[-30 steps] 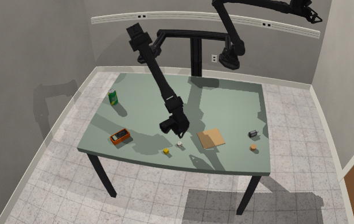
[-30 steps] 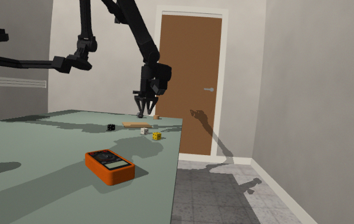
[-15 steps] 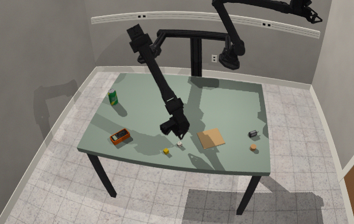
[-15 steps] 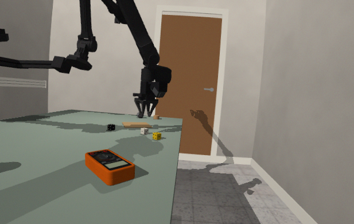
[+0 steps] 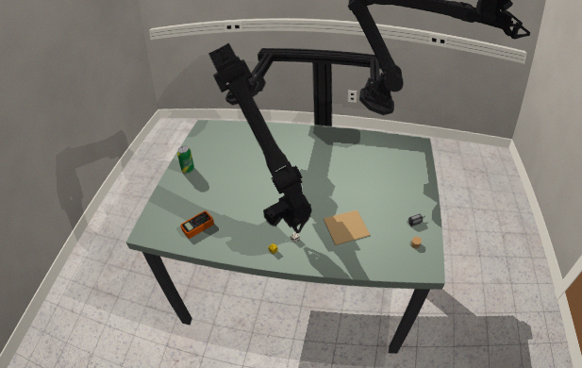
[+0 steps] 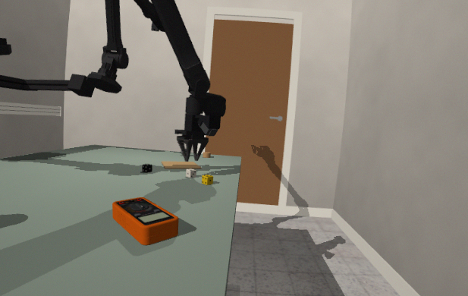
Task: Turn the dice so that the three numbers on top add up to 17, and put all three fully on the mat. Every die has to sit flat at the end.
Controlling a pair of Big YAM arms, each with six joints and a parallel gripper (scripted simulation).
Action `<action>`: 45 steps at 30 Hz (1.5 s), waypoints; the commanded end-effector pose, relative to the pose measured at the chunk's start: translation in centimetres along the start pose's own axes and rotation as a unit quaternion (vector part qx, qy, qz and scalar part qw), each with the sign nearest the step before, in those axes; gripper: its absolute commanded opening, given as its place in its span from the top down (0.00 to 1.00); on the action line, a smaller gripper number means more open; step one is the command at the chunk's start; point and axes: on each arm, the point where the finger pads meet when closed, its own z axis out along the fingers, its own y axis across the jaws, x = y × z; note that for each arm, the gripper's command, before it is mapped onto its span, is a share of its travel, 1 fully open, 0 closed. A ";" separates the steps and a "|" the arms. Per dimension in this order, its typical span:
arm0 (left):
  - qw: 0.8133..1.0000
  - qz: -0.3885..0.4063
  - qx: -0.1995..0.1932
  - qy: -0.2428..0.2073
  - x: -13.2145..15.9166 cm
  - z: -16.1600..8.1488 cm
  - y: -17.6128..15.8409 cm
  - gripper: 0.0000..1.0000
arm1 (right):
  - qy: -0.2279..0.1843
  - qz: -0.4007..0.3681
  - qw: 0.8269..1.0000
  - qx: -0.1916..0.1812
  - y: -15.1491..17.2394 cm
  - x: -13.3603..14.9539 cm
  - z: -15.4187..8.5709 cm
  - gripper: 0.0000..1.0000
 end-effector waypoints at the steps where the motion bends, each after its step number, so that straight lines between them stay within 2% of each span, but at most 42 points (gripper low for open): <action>1: 1.000 -0.003 -0.005 -0.030 -2.5 -1.1 0.4 0.00 | -0.005 0.005 1.000 -0.013 1.3 -1.3 0.9 0.61; 20: 1.000 -0.003 -0.005 -0.030 -2.5 -1.1 0.4 0.00 | -0.005 0.003 1.000 -0.011 1.1 -1.1 2.4 0.61; 25: 1.000 -0.003 -0.005 -0.030 -2.5 -1.1 0.4 0.00 | -0.007 0.005 1.000 -0.018 1.6 -1.5 1.8 0.61; 45: 1.000 -0.003 -0.005 -0.030 -2.5 -1.1 0.4 0.00 | -0.006 0.005 1.000 -0.015 1.5 -1.6 2.0 0.61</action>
